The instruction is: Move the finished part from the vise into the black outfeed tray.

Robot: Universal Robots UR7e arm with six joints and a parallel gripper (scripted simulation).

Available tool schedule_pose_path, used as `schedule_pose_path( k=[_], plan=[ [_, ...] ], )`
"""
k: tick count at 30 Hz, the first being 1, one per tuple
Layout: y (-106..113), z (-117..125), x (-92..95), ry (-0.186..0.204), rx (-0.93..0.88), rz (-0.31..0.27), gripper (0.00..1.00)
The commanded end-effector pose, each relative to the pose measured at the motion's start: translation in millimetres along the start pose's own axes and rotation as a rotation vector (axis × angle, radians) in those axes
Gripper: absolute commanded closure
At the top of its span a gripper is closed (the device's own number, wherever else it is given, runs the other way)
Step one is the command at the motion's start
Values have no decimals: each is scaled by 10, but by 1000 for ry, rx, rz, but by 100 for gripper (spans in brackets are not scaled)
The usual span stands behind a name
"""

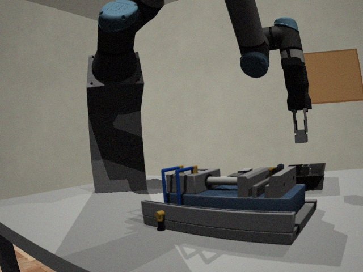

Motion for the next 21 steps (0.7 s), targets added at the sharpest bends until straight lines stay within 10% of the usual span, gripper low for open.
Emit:
schedule_pose_path(
  k=[1,21],
  plan=[
    [0,-4,6,-1,0,0,100],
    [0,-4,-36,-1,1,0,100]
  ],
)
Point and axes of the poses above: the point where the finger pads meet when closed, its own x axis back along the fingers, its own z axis across the jaws, y = z × x, the point moved 5 cm from there along x, back along the fingers, and after that the axes turned 15 degrees about x, right-handed, at the moved point
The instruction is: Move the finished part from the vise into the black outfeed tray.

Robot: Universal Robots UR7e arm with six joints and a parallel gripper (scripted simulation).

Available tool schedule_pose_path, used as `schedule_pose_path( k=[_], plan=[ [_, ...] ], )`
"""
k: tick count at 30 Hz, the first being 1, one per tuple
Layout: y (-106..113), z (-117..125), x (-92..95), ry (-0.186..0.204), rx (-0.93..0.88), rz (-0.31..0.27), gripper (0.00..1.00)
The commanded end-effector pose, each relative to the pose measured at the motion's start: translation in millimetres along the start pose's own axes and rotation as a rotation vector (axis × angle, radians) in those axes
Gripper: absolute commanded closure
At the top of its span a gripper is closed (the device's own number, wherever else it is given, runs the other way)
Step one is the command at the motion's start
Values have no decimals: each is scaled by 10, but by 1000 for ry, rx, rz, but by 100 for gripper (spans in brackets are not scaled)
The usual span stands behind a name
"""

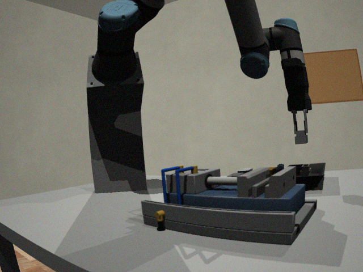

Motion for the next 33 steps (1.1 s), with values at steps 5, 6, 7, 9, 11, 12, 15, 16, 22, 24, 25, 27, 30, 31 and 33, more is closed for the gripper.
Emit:
schedule_pose_path(
  k=[5,6,7,9,11,12,15,16,22,24,25,27,30,31,33],
  plan=[
    [0,-4,-36,-1,0,0,100],
    [0,-4,-46,-1,0,0,100],
    [0,-4,-56,-1,0,0,100],
    [0,-4,-78,-1,0,0,100],
    [0,-4,-104,-1,0,0,100],
    [0,-4,-117,-1,0,0,100],
    [0,-4,-162,-1,0,0,100],
    [0,-4,-178,-1,0,0,100],
    [0,-4,-247,-1,0,0,100],
    [0,-4,-284,-1,0,0,100],
    [0,-4,-304,-1,0,0,100],
    [0,-4,-343,-1,0,0,100],
    [0,-4,-404,-1,0,0,100],
    [0,-4,-425,-1,0,0,100],
    [0,-5,-466,-1,0,0,100]
  ],
)
Point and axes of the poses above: the point where the finger pads meet when closed, its own x axis back along the fingers, its own z axis across the jaws, y = z × x, the point moved 5 cm from there along x, back along the fingers, and after that the axes turned 15 degrees about x, right-handed, at the moved point
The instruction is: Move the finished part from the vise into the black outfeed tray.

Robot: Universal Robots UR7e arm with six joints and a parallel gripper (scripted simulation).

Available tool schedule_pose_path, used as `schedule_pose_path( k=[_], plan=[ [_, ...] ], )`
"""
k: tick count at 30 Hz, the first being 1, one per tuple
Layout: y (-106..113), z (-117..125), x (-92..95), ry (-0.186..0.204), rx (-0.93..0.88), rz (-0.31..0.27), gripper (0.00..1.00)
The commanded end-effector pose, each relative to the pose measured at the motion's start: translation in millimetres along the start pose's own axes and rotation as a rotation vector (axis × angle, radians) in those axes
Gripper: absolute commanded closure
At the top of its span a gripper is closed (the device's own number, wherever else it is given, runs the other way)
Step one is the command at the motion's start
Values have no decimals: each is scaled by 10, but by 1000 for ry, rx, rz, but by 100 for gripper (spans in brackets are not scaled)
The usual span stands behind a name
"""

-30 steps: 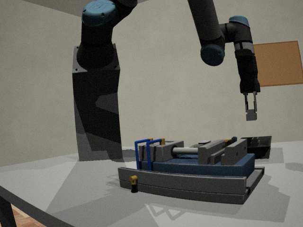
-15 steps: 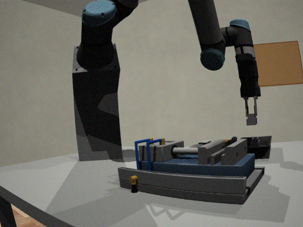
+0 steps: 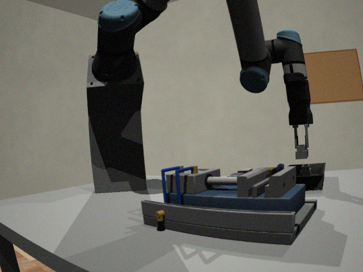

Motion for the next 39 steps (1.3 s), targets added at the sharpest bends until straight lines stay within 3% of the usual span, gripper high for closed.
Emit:
schedule_pose_path(
  k=[1,19,39],
  plan=[
    [1,-5,-82,-2,0,0,100],
    [0,-6,-385,-2,0,0,100],
    [0,-6,-546,-2,0,0,100]
  ],
)
Point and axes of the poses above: the point where the finger pads meet when closed, its own x axis back along the fingers, its own z axis across the jaws, y = z × x, the point moved 5 cm from there along x, back along the fingers, and after that the axes turned 15 degrees about x, right-handed, at the moved point
